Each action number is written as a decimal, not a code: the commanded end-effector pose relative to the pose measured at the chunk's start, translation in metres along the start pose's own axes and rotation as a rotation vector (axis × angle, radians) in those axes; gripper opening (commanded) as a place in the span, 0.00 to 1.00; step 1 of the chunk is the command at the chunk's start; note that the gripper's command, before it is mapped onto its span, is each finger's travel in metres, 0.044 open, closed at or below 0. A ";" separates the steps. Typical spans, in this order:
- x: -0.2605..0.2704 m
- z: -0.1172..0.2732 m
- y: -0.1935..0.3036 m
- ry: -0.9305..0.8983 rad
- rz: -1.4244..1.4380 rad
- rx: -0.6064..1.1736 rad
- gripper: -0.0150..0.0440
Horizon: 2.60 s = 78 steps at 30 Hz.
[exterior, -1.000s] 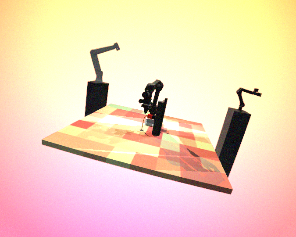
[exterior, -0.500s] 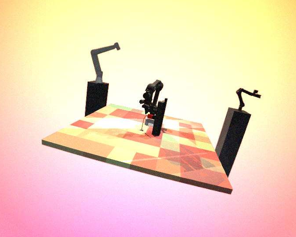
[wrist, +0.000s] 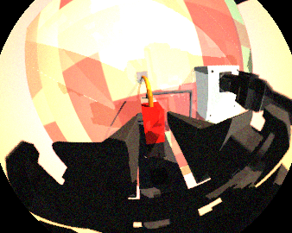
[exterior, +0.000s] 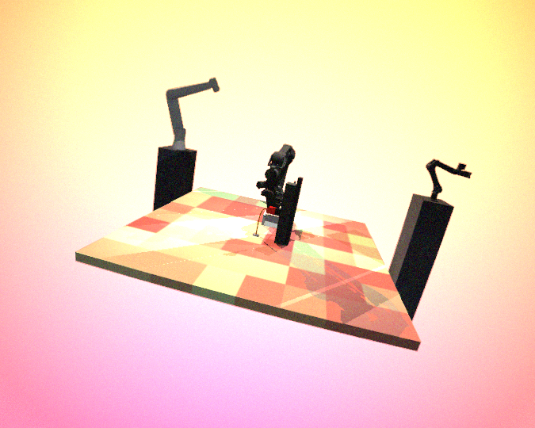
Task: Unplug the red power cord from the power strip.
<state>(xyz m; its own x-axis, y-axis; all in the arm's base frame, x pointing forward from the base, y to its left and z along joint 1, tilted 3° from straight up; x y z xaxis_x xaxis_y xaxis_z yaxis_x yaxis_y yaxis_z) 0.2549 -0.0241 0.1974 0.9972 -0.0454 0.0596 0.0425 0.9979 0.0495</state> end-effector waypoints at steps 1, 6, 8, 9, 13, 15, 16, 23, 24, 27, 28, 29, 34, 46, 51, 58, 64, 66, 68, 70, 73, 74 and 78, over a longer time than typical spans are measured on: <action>-0.001 0.000 0.006 0.002 -0.006 -0.003 0.53; -0.001 -0.002 0.006 0.002 -0.006 -0.003 0.53; -0.001 -0.004 0.006 0.002 -0.006 -0.003 0.53; -0.001 -0.006 0.006 0.002 -0.006 -0.003 0.53; -0.001 -0.011 0.006 0.002 -0.006 -0.003 0.53; -0.001 -0.012 0.006 0.002 -0.006 -0.003 0.53; -0.001 -0.012 0.006 0.002 -0.006 -0.003 0.53; 0.000 -0.009 0.007 -0.002 0.001 0.001 0.35; 0.000 -0.009 0.007 -0.002 0.001 0.001 0.34; 0.000 -0.009 0.007 -0.002 0.001 0.001 0.30; 0.000 -0.009 0.007 -0.002 0.001 0.001 0.29; 0.000 -0.009 0.007 -0.002 0.001 0.001 0.28; 0.000 -0.009 0.005 -0.002 0.000 0.000 0.25; 0.000 -0.009 -0.014 -0.001 -0.001 -0.003 0.25; 0.000 -0.009 -0.022 0.000 -0.002 -0.004 0.25; -0.002 -0.009 -0.033 0.000 -0.002 -0.006 0.25; -0.004 -0.008 -0.043 0.001 -0.003 -0.007 0.25; -0.005 -0.008 -0.046 0.001 -0.003 -0.008 0.25; -0.005 -0.008 -0.049 0.002 -0.004 -0.008 0.25; -0.006 -0.008 -0.053 0.002 -0.004 -0.008 0.25; -0.006 -0.009 -0.042 0.008 0.013 0.000 0.30; -0.006 -0.009 -0.042 0.008 0.013 0.000 0.34; -0.006 -0.009 -0.042 0.008 0.013 0.000 0.52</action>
<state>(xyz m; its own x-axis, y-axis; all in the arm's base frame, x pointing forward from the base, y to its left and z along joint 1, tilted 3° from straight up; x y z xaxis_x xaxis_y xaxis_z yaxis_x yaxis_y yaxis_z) 0.2470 -0.0678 0.1862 0.9981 -0.0332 0.0514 0.0310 0.9986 0.0438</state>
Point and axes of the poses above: the point midway between the two fingers, 35 mm back from their tips, its own z axis back along the fingers, its own x axis across the jaws, y = z × x, the point moved 4 cm from there along z, back along the fingers, and after that the axes turned 6 degrees about z, right-handed, at the moved point
